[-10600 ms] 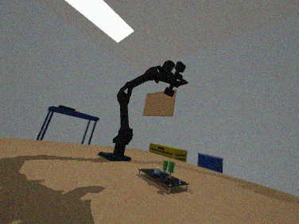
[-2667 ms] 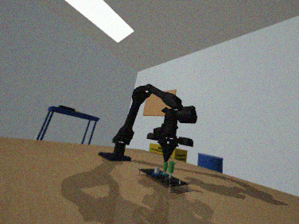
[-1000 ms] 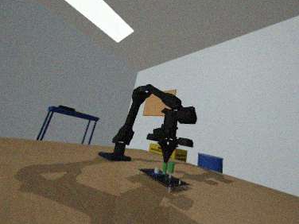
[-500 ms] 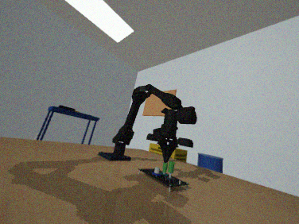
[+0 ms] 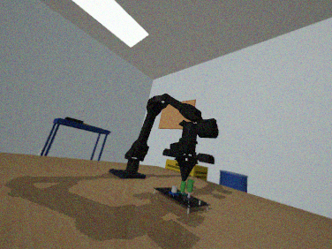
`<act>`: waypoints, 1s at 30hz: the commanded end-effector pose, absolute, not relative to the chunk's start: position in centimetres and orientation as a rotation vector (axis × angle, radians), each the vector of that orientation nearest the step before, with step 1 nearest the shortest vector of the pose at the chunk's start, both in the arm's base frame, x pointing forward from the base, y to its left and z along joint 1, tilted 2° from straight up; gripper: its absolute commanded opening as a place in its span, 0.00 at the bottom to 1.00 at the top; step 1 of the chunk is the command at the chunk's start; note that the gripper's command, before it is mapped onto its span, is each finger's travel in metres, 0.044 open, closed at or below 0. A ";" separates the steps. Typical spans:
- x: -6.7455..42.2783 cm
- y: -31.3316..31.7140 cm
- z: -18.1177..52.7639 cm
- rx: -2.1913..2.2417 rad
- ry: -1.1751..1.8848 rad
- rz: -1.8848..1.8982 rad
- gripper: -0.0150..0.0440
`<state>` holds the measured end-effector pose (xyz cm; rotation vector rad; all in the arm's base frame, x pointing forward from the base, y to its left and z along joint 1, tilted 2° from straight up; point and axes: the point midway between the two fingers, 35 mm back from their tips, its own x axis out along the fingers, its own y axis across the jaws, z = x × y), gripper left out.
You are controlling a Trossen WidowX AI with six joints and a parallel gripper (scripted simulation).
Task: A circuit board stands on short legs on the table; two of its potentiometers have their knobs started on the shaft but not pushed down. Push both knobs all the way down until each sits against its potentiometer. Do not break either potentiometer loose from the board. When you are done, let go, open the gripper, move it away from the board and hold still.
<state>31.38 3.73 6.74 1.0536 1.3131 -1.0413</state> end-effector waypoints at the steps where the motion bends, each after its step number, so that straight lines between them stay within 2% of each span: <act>1: 31.5 3.8 5.6 1.047 1.326 -1.046 0.25; 30: 31.6 3.8 8.9 1.047 1.326 -1.046 0.25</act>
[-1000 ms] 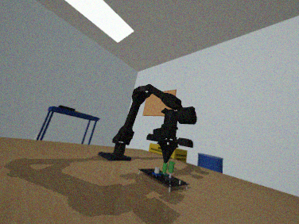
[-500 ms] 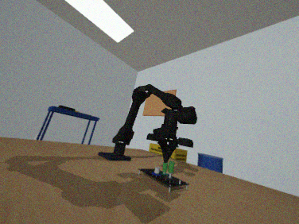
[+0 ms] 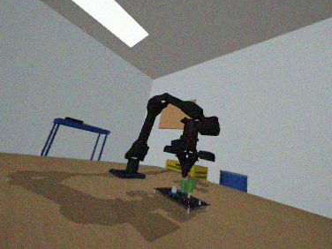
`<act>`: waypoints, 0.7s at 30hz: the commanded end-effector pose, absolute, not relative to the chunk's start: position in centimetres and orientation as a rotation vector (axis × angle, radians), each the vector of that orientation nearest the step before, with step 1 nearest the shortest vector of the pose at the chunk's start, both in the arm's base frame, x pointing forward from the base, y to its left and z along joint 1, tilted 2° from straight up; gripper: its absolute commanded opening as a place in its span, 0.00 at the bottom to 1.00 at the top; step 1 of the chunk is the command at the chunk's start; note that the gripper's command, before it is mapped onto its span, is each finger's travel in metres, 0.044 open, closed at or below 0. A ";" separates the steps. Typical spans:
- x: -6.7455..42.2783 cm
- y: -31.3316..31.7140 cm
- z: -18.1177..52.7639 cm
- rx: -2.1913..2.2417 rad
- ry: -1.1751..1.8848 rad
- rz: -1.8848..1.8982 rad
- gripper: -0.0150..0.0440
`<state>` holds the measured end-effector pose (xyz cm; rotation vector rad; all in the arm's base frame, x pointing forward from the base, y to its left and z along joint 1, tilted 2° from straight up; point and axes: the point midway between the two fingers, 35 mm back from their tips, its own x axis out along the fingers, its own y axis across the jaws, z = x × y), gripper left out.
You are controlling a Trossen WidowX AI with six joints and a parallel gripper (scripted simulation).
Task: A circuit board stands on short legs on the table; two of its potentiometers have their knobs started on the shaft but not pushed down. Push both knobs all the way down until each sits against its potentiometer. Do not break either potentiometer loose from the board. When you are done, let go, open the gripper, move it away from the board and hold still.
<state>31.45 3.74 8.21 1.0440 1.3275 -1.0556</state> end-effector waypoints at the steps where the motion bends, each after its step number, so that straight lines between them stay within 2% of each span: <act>1: 31.6 3.8 9.0 1.047 1.326 -1.046 0.25; 9: 31.5 3.7 8.4 1.044 1.327 -1.055 0.61; 17: 33.1 3.8 9.8 1.195 1.196 -1.094 0.25; 21: 33.6 3.4 10.3 1.294 1.140 -1.199 0.25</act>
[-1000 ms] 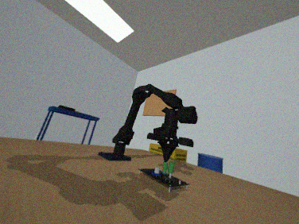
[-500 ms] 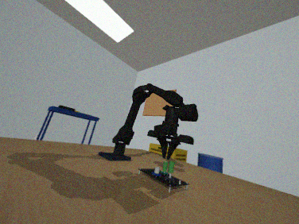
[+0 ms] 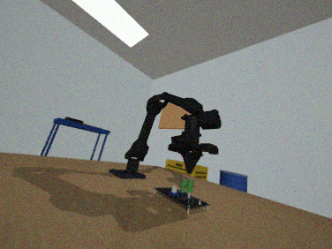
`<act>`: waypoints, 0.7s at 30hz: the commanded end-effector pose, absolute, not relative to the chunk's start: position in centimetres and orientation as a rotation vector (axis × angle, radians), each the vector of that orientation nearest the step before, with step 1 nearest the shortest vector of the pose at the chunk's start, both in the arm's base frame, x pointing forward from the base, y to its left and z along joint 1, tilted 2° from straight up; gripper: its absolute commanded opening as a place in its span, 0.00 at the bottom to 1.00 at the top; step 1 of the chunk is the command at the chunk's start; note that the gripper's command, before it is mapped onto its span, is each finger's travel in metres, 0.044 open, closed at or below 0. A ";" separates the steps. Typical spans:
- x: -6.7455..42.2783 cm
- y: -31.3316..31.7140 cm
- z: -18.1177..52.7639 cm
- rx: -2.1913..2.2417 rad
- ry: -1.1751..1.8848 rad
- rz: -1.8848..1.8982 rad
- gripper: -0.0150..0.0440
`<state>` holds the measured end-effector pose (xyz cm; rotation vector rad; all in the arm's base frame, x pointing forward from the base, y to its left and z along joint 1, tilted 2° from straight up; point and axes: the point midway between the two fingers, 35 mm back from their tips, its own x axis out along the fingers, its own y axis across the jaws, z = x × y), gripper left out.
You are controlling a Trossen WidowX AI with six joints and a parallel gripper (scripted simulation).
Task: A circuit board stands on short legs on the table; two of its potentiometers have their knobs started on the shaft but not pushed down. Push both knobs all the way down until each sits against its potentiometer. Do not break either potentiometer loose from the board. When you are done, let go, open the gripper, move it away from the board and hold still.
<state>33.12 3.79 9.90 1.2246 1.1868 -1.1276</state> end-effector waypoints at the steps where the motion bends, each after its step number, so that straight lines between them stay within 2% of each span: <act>1: 33.8 3.4 10.4 1.319 1.125 -1.225 0.25; 21: 36.2 1.3 12.3 1.780 0.730 -1.738 0.25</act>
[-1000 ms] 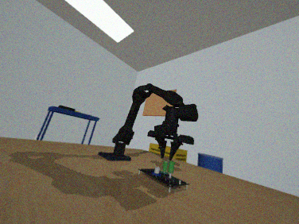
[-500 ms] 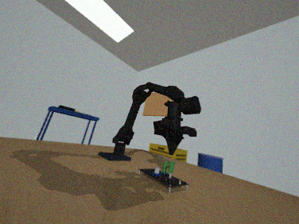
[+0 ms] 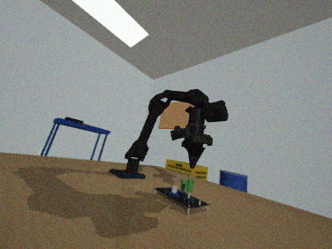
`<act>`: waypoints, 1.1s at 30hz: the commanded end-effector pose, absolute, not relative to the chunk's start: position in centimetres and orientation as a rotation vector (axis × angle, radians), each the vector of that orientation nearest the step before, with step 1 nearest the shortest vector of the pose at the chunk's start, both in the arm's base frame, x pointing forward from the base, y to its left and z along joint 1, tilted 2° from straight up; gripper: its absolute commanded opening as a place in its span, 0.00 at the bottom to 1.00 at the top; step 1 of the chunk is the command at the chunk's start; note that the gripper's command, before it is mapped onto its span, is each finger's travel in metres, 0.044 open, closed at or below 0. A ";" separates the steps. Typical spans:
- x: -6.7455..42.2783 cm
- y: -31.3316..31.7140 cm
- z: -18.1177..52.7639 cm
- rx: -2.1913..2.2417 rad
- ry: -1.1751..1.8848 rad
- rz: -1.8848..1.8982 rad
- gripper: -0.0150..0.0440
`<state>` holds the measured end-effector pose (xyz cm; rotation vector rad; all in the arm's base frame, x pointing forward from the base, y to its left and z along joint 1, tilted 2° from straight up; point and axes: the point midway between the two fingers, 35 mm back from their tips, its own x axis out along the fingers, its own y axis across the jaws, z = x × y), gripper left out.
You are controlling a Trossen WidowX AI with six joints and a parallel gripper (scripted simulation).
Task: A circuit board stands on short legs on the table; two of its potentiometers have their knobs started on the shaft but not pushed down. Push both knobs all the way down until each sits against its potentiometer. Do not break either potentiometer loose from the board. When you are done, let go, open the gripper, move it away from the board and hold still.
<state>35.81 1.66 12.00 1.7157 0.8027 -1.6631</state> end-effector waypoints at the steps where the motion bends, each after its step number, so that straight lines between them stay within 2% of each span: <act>1: 36.3 1.2 12.4 1.801 0.705 -1.763 0.25; 14: 37.5 -0.2 13.4 2.039 0.352 -2.056 0.25; 33: 37.5 -0.2 10.9 2.042 0.346 -2.060 0.25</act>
